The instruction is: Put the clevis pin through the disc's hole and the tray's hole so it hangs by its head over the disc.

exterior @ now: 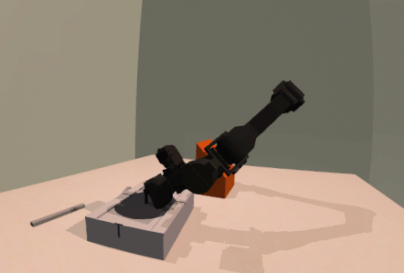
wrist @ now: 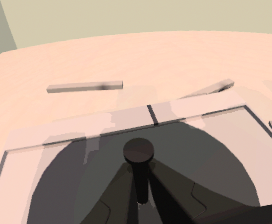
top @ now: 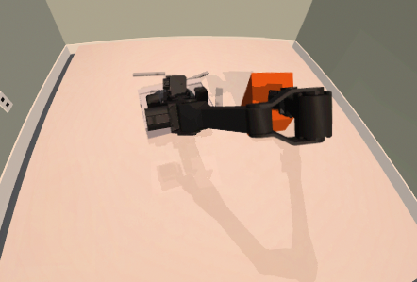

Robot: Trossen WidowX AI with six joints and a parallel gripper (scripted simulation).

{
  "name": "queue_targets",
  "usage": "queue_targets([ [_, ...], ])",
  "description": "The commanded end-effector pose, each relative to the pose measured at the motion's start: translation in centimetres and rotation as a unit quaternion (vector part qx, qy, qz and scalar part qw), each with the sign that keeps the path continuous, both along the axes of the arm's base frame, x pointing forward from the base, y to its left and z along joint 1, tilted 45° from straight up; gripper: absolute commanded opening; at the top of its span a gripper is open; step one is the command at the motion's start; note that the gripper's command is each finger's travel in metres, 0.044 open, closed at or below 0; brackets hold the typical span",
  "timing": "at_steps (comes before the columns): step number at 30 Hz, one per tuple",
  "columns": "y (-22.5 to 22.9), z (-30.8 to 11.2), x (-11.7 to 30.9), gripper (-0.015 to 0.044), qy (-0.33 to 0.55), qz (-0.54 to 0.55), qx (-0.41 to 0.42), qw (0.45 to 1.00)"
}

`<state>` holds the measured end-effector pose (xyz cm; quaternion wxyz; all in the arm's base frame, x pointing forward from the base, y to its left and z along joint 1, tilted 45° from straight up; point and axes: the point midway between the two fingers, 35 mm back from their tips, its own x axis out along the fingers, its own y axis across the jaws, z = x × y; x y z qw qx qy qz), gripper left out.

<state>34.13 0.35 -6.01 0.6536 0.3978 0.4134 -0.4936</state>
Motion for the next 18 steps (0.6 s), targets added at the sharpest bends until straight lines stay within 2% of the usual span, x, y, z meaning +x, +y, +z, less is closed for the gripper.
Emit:
queue_targets([
  [1,-0.05,-0.10,-0.26,0.0000,0.002,0.002,0.000,1.000],
  [18,-0.17,-0.19,-0.68,0.0000,0.002,0.002,0.000,1.000],
])
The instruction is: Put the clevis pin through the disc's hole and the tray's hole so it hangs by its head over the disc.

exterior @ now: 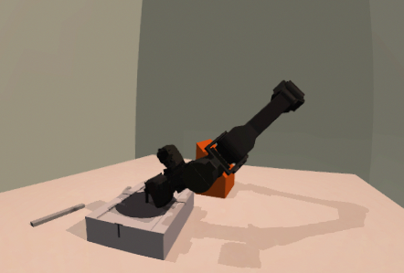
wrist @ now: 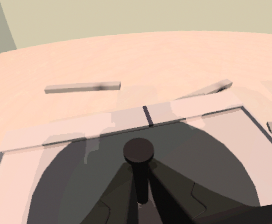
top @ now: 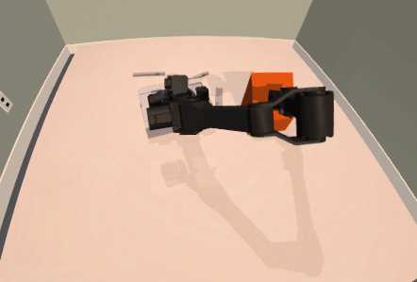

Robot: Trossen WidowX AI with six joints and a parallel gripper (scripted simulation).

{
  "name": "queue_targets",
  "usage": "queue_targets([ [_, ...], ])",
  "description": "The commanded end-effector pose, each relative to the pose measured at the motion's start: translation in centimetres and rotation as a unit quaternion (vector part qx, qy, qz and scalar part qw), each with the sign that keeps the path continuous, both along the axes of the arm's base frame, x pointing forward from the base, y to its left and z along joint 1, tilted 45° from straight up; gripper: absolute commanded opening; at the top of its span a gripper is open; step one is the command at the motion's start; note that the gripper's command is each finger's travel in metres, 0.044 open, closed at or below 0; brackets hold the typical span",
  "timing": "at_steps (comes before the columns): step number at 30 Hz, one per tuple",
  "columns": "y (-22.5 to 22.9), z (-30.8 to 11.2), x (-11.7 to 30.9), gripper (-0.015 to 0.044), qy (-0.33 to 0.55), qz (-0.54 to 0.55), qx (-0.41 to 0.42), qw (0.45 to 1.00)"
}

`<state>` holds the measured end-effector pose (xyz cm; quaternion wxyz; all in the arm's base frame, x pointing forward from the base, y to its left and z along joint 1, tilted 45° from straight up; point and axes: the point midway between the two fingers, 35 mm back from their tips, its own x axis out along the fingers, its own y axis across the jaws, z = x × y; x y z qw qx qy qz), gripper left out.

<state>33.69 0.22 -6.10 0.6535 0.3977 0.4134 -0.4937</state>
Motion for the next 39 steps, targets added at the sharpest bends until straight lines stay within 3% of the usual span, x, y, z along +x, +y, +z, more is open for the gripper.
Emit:
queue_targets([
  [1,-0.05,-0.10,-0.26,0.0000,0.002,0.002,0.001,1.000],
  [39,-0.35,-0.33,-1.19,0.0000,0.003,0.002,0.000,1.000],
])
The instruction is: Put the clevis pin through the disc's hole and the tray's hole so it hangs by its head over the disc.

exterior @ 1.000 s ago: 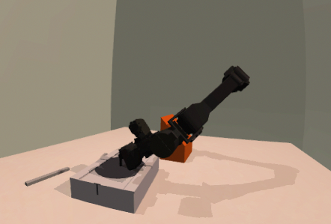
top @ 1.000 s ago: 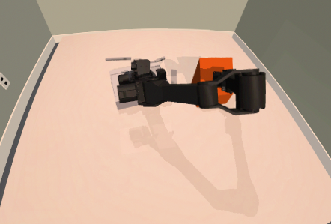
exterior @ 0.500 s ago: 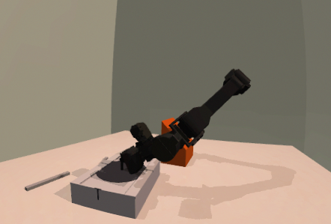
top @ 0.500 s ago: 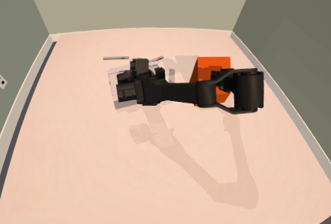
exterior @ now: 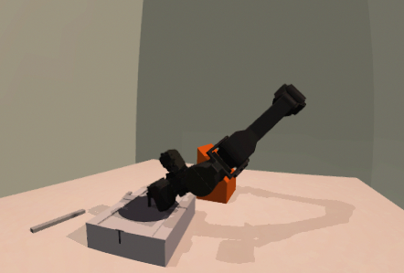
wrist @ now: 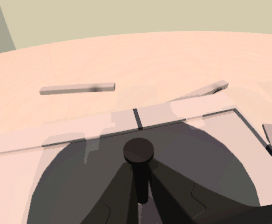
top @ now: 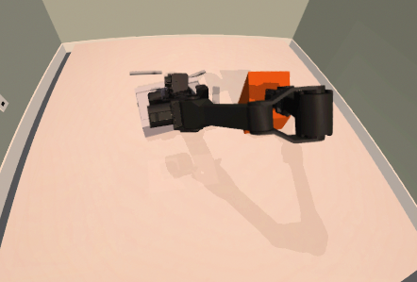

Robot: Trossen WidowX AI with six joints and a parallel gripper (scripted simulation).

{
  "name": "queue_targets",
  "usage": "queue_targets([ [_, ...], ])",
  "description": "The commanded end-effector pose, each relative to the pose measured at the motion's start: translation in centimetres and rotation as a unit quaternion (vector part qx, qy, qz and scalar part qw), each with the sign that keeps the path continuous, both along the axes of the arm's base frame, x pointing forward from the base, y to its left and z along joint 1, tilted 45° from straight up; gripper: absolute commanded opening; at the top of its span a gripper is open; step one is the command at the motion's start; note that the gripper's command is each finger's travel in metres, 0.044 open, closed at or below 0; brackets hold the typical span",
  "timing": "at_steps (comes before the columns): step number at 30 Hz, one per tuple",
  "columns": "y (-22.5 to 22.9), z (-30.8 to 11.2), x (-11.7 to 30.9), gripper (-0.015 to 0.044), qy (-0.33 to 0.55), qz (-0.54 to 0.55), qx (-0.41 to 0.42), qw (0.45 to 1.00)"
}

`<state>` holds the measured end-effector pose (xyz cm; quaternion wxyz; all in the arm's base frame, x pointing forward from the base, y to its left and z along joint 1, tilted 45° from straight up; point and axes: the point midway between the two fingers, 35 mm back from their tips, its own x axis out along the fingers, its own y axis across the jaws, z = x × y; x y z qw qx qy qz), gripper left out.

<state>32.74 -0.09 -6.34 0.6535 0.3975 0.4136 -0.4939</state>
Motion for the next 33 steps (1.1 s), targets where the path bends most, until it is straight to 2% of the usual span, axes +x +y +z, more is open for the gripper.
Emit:
queue_targets([
  [1,-0.05,-0.10,-0.26,0.0000,0.002,0.002,0.001,1.000],
  [33,-0.30,-0.28,-1.05,0.0000,0.002,0.002,0.000,1.000],
])
